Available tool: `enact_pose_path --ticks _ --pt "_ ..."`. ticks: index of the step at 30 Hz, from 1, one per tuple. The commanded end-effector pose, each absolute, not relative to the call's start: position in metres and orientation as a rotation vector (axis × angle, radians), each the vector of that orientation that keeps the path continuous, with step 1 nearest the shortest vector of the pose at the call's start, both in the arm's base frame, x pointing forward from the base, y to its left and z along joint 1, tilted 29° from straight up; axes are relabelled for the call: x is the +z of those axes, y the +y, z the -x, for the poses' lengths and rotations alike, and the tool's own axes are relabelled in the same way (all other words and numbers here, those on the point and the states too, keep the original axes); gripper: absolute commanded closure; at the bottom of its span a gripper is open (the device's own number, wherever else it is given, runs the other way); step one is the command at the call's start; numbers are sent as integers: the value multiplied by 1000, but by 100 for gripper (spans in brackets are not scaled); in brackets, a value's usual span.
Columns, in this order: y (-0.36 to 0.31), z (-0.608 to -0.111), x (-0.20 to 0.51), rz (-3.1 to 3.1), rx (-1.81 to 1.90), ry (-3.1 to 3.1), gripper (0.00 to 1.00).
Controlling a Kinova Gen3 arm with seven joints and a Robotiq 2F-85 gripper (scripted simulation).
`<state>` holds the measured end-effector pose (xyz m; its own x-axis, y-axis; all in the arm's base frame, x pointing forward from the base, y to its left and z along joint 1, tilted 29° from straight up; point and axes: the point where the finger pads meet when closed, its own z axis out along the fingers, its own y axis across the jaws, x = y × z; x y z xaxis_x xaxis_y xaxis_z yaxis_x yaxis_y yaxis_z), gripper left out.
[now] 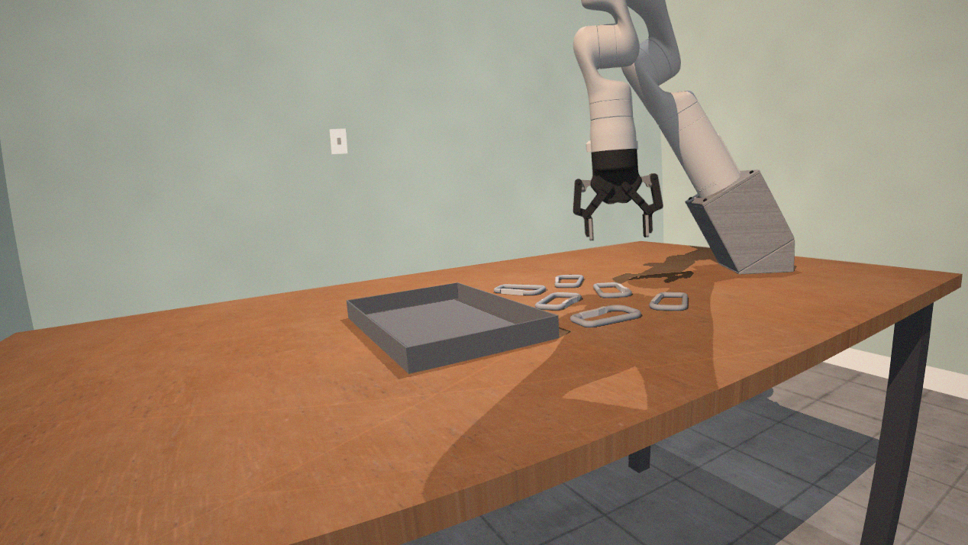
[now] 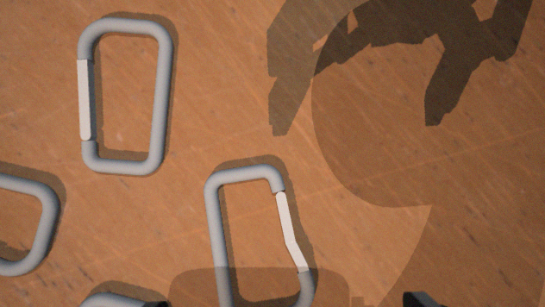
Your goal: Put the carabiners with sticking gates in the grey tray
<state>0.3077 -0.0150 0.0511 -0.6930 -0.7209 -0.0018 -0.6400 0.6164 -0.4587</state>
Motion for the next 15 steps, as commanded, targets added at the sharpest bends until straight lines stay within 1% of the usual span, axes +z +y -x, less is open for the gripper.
enact_pose_path --ticks 1,10,11,15 --pt "16 -311 48 1104 -652 2648 0" --pt "16 -311 48 1104 -652 2648 0" --pt "71 -312 39 877 -618 2688 0" --pt "71 -312 39 877 -618 2688 0"
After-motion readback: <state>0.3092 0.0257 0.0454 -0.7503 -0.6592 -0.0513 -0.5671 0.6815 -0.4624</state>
